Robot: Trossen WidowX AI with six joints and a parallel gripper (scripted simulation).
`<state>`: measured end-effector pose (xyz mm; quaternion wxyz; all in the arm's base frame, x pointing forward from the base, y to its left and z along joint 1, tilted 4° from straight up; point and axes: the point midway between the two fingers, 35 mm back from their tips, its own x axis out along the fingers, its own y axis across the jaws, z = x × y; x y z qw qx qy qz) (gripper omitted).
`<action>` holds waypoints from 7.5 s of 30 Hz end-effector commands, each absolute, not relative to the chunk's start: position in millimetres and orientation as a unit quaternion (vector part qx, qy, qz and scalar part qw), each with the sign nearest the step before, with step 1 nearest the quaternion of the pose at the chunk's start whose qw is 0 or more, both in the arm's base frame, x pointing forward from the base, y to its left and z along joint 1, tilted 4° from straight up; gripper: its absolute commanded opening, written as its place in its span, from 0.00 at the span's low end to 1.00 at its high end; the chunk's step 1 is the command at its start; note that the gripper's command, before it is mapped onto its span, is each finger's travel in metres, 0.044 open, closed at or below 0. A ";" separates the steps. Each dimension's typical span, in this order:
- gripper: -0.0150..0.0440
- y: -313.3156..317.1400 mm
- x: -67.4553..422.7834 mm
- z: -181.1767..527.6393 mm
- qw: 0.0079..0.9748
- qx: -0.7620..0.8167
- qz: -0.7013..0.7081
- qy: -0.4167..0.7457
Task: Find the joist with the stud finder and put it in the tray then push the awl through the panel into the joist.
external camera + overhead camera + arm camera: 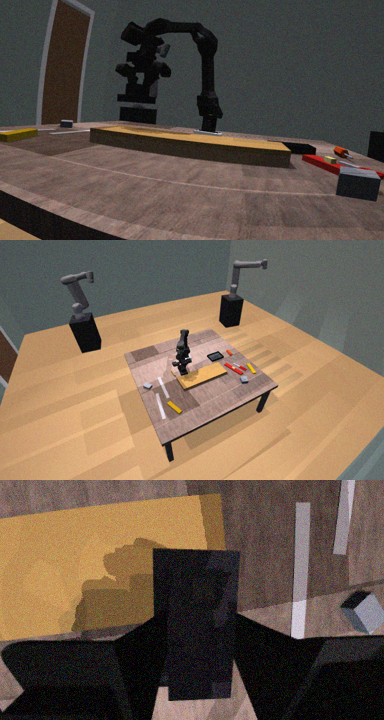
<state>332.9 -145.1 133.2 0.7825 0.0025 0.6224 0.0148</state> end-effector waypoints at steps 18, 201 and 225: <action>0.25 -140.6 390.9 126.0 0.785 -0.039 0.071 0.615; 0.25 255.2 325.5 69.6 0.784 -0.027 0.082 0.614; 0.25 183.2 337.3 64.3 0.784 -0.028 0.079 0.615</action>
